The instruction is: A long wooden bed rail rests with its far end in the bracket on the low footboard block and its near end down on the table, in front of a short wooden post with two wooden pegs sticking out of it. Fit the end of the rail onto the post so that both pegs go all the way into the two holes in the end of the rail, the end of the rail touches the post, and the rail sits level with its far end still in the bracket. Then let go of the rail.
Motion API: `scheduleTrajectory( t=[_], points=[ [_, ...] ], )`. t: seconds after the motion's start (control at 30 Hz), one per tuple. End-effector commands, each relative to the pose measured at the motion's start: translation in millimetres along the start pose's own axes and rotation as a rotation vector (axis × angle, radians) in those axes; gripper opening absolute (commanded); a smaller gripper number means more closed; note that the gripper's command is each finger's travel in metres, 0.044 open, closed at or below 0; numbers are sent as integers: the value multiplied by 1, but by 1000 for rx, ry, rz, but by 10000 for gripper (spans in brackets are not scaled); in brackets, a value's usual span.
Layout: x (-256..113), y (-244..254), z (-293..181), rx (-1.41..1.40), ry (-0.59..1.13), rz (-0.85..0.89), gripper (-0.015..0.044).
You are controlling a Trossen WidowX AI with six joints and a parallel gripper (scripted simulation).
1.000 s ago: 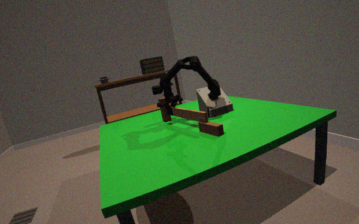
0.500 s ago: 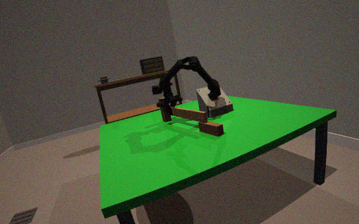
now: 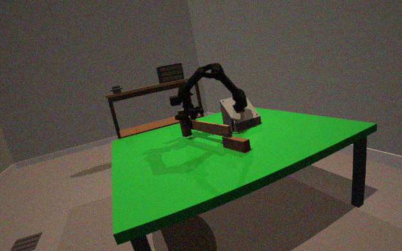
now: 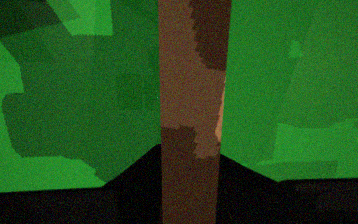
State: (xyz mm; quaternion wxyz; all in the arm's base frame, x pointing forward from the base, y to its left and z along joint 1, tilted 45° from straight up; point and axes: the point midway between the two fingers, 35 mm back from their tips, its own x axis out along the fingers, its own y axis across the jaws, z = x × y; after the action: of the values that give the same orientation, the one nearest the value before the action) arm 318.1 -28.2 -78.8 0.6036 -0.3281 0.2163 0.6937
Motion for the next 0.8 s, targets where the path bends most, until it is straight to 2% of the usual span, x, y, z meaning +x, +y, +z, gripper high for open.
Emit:
scheduleTrajectory(
  t=[0.0,0.77],
  points=[
    [-4,-1,-3,-2,7,-8,0],
    [-4,-1,-10,-2,7,-8,0]
  ],
)
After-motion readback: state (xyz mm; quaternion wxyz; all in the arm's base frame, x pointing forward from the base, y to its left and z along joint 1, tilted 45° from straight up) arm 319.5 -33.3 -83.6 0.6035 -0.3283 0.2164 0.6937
